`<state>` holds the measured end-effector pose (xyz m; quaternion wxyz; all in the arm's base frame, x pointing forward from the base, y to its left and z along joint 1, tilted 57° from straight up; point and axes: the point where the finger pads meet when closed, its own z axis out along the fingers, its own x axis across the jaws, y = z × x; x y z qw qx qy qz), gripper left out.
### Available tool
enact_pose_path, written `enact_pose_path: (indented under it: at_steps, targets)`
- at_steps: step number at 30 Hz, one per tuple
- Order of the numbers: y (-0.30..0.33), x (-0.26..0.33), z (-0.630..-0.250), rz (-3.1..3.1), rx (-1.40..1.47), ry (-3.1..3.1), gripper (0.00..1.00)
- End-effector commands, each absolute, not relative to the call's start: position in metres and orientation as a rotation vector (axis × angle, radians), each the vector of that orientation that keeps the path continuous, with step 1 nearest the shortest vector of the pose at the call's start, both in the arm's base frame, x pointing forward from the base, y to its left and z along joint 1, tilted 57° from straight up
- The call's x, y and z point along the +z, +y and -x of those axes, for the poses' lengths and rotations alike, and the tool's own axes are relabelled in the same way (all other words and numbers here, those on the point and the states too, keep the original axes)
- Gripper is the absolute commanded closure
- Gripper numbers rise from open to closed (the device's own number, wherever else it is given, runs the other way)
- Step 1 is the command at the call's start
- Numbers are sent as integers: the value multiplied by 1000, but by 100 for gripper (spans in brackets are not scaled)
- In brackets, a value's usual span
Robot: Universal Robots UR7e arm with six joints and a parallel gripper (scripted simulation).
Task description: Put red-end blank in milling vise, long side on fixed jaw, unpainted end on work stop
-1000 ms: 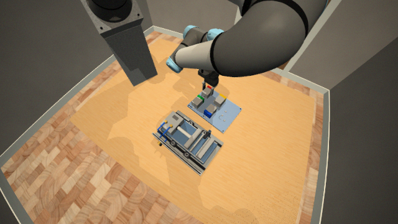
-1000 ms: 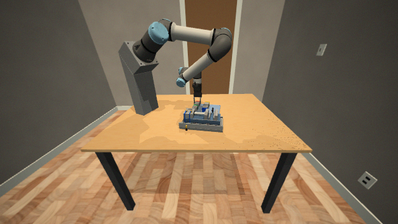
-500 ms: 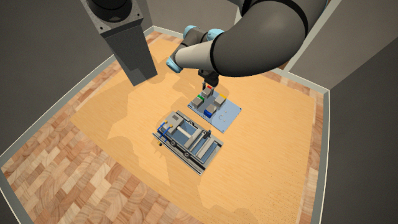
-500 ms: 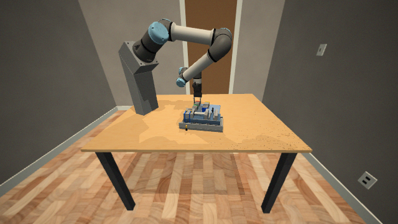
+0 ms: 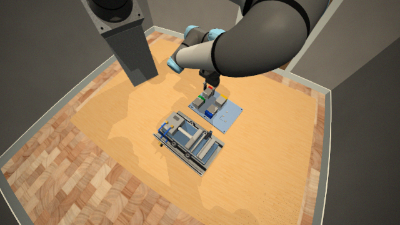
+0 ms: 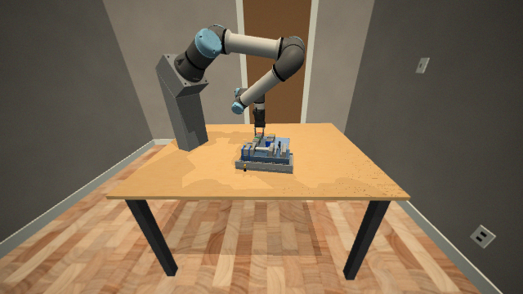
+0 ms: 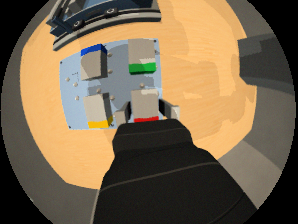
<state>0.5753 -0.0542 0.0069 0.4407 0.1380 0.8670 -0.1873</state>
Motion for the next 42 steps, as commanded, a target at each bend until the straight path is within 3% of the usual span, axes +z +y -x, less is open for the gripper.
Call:
enact_pose_path:
  at_steps: [1,2,42]
  targets:
    - [-54,7,-575,-342,-465,2152,0]
    - [-54,7,-575,-342,-465,2152,100]
    - [-54,7,-575,-342,-465,2152,100]
